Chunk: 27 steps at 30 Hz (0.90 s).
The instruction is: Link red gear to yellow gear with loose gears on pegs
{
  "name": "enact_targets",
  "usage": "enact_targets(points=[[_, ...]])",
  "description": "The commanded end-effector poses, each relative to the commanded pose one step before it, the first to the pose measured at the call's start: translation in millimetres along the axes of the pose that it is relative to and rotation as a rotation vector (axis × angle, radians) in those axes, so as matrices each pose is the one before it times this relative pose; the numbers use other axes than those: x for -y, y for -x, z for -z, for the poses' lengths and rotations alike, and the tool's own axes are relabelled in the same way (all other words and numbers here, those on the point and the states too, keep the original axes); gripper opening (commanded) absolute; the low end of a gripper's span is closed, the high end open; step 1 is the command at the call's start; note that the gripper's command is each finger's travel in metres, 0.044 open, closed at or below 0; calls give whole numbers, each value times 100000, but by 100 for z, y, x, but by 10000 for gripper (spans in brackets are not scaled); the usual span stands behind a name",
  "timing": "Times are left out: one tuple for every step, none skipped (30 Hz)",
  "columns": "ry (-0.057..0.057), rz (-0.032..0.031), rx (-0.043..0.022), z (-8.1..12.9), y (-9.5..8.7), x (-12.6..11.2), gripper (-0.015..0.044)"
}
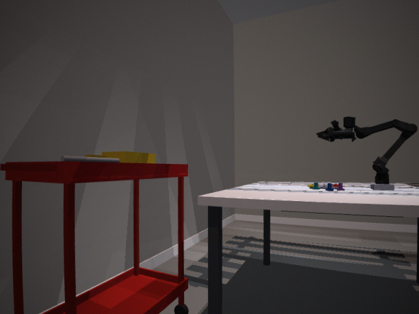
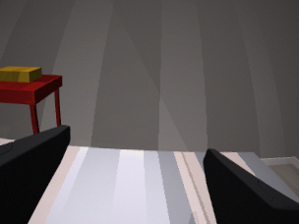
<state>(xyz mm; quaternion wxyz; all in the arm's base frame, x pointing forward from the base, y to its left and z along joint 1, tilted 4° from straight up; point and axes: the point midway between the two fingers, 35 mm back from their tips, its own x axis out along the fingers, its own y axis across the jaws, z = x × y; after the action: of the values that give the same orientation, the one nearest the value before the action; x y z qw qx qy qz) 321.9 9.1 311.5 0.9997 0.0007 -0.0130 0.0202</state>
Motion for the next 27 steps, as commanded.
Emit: enact_targets(points=[[-884,-444,-1217,198,-151,-152,426],[-2610,-1270,-3673,599,-443,-457,440],[-4213,-1905,-6193,1014,-721,-756,440],[-4844,-1924,-7554,1242,-855,-884,440],[-4601,-1502,-7641,1264,-851,-846,440],[-4360,-1061,-7699,1283,-845,-805,440],[-4124,-603,-7728,1301,-839,-762,440],[-3892,-131,-7723,1316,-832,-716,440],[-3670,353,-7689,1329,-824,-669,440],[-3463,849,-7639,1343,-818,-622,440],[-3253,1349,-7525,1350,-807,-571,440],[-3053,1851,-7374,1352,-796,-519,440],[-2863,2351,-7183,1352,-783,-466,440],[-2685,2845,-6953,1348,-769,-413,440],[-2520,3329,-6684,1340,-754,-360,440],[-2367,3800,-6377,1329,-737,-307,440],[-2215,4258,-5994,1284,-721,-250,440],[-2123,4753,-5700,1286,-711,-204,440],[-2013,5165,-5283,1265,-690,-156,440],[-1919,5550,-4835,1241,-667,-109,440],[-1842,5906,-4357,1216,-643,-64,440],[-1763,6163,-3817,1175,-611,-21,440],[-1337,4973,-2606,889,-458,10,440],[-793,3058,-1411,524,-269,16,440],[-182,703,-271,-273,-60,-72,440],[-83,321,-127,-125,-28,-32,440],[0,0,0,0,0,0,440]])
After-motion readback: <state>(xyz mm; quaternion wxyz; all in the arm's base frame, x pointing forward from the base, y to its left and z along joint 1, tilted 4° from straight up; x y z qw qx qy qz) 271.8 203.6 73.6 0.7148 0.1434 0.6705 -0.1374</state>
